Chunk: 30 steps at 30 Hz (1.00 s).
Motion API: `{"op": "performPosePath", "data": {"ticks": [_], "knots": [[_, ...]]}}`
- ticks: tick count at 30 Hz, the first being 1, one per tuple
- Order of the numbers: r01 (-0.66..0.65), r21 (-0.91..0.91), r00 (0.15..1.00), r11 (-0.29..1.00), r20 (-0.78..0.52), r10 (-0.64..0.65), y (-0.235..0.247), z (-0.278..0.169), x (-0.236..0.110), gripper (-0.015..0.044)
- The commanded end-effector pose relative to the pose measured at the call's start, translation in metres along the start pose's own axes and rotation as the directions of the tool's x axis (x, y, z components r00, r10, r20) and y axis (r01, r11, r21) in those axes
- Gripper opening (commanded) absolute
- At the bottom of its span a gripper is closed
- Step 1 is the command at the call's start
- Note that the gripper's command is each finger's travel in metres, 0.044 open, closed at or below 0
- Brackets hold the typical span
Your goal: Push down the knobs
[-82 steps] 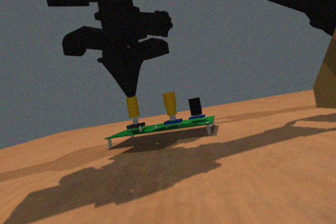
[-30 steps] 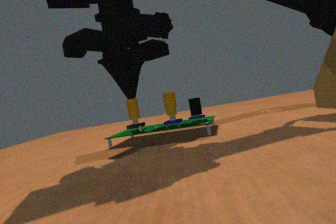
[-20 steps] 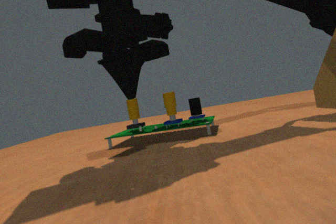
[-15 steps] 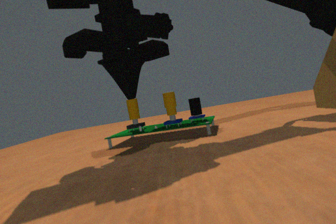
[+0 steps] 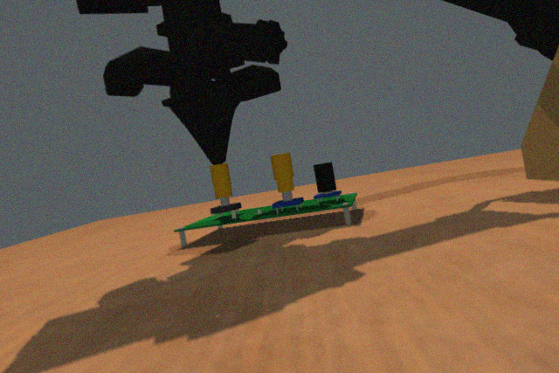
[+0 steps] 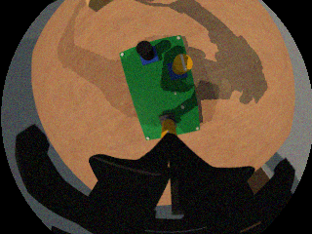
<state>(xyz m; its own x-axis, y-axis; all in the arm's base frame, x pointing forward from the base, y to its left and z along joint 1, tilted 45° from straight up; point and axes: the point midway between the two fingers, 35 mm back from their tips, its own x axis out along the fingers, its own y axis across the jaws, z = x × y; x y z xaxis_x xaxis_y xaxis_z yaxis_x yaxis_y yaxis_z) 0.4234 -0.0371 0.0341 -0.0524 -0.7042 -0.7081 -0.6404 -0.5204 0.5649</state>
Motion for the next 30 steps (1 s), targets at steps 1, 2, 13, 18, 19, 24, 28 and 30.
{"op": "performPosePath", "data": {"ticks": [1, 2, 13, 18, 19, 24, 28, 30], "knots": [[0.0, 0.006, 1.0, 1.0, -0.001, 0.0, 0.0, -0.001, -0.005, 0.0], [0.0, 0.006, 1.0, 1.0, -0.001, 0.0, 0.0, -0.001, -0.007, 0.0], [-0.002, 0.002, 1.0, 1.0, -0.002, 0.002, 0.001, -0.001, -0.008, 0.0184], [0.002, 0.0, 1.0, 1.0, 0.001, -0.002, 0.009, 0.022, -0.018, 0.0315], [0.004, 0.0, 1.0, 1.0, 0.002, -0.004, 0.013, 0.031, -0.021, 0.0341], [0.006, -0.003, 1.0, 1.0, 0.007, -0.006, 0.038, 0.08, -0.033, 0.044], [0.004, -0.003, 1.0, 1.0, 0.009, -0.004, 0.062, 0.119, -0.035, 0.044], [0.001, -0.003, 1.0, 1.0, 0.009, -0.001, 0.076, 0.138, -0.034, 0.044]]}}
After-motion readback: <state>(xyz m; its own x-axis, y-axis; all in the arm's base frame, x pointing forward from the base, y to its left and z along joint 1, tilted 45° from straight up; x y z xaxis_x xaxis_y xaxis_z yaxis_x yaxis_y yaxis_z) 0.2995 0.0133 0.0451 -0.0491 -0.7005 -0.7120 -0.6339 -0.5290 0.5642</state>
